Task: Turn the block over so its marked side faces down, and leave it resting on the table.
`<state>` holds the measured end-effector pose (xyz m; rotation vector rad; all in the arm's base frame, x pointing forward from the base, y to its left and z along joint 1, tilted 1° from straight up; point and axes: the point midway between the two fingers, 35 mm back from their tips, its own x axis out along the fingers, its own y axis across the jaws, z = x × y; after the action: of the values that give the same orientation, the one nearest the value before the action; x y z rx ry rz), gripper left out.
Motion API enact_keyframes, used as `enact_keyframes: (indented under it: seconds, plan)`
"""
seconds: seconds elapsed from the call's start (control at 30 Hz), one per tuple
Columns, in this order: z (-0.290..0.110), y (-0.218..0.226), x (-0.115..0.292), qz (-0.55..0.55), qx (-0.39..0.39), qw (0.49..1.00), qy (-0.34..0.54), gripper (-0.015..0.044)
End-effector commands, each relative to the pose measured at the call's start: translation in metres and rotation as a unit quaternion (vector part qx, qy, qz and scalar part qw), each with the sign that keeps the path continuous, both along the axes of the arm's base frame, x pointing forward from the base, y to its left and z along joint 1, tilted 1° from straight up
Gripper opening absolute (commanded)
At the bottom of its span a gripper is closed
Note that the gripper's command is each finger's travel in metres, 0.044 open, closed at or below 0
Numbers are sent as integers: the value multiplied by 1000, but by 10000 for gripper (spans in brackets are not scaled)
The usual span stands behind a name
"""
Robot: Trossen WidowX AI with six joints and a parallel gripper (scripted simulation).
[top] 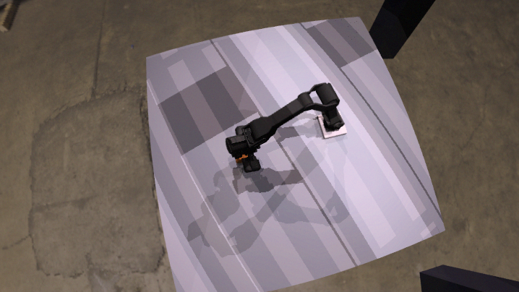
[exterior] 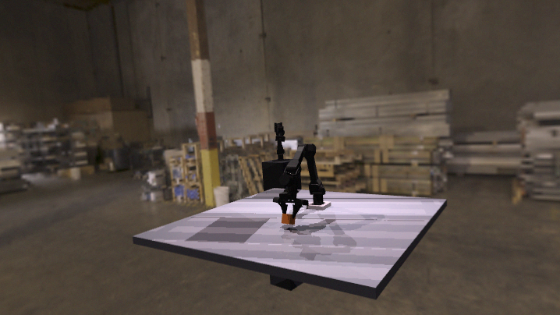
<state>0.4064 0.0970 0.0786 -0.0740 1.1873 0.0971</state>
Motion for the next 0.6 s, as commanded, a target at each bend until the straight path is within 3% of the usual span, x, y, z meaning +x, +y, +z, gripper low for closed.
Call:
enact_keyframes:
  seconds: [0.0, 0.57]
  plan:
    - [0, -1, -2, -1, 2, 1000, -31, 0]
    - [-5, -1, -4, -1, 12, 994, -113, 0]
